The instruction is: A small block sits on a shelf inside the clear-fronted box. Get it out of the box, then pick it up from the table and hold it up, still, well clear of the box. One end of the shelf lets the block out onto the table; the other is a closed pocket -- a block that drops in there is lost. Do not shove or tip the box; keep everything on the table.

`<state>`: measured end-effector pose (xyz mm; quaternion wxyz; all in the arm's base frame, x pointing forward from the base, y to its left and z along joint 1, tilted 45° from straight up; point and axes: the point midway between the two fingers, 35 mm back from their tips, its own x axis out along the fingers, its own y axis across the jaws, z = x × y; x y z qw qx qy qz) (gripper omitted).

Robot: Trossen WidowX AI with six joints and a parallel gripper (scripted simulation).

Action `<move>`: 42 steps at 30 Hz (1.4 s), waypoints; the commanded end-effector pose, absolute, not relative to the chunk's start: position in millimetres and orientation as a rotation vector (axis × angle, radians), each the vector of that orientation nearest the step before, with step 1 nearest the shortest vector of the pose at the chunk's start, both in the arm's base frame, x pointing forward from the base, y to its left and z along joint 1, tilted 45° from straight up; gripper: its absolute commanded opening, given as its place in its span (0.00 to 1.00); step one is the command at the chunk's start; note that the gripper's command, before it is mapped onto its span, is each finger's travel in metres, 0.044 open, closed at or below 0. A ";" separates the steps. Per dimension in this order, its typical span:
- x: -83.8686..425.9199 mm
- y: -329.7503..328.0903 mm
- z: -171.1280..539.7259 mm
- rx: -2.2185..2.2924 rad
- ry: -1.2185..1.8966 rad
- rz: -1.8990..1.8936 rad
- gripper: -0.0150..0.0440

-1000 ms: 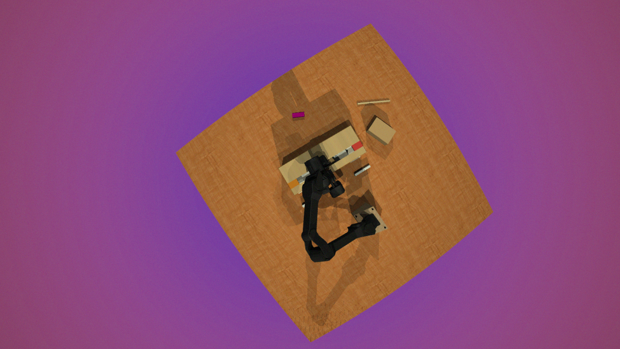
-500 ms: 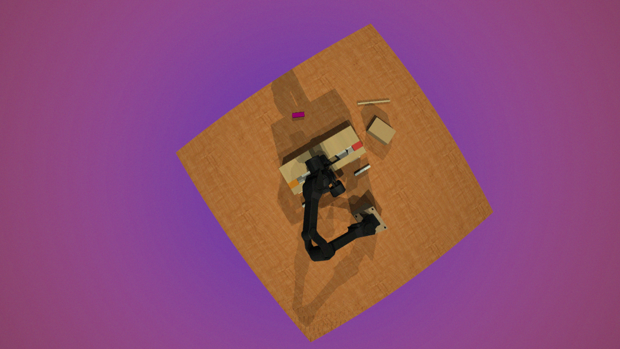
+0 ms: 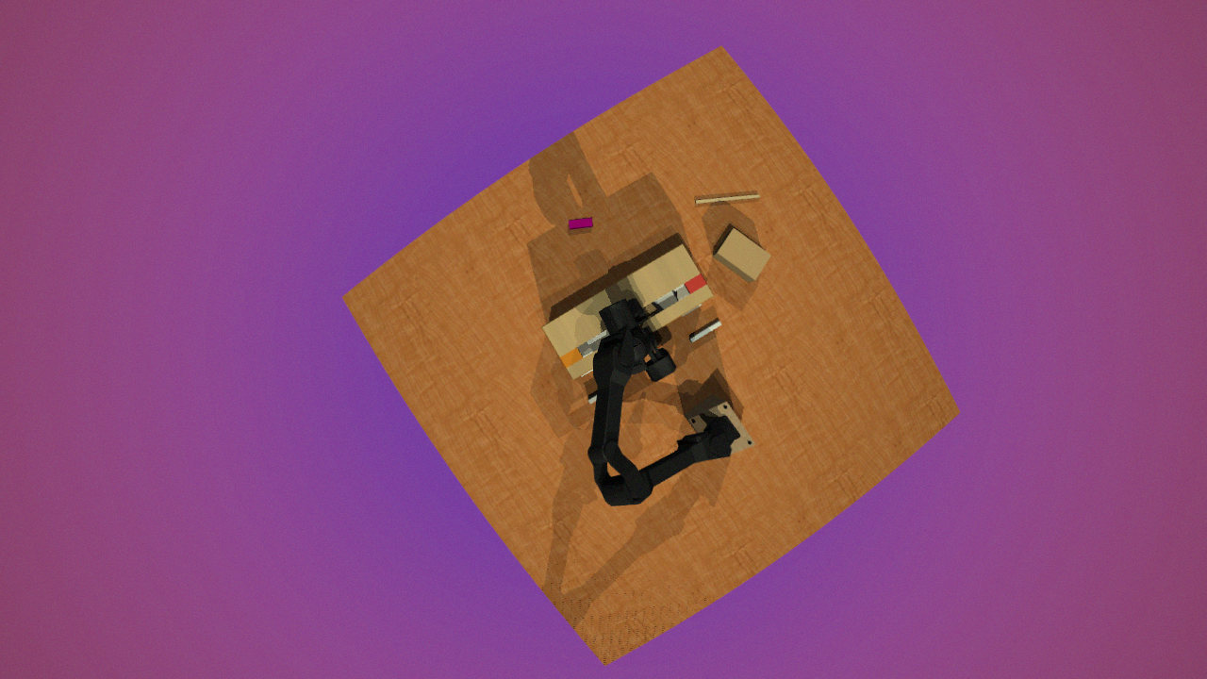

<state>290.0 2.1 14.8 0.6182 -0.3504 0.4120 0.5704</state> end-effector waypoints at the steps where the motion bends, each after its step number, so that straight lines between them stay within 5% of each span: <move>1: 289.2 -0.9 11.1 -0.810 0.950 1.316 0.93; 42: 288.4 -13.5 -1.2 -0.811 0.951 1.315 0.93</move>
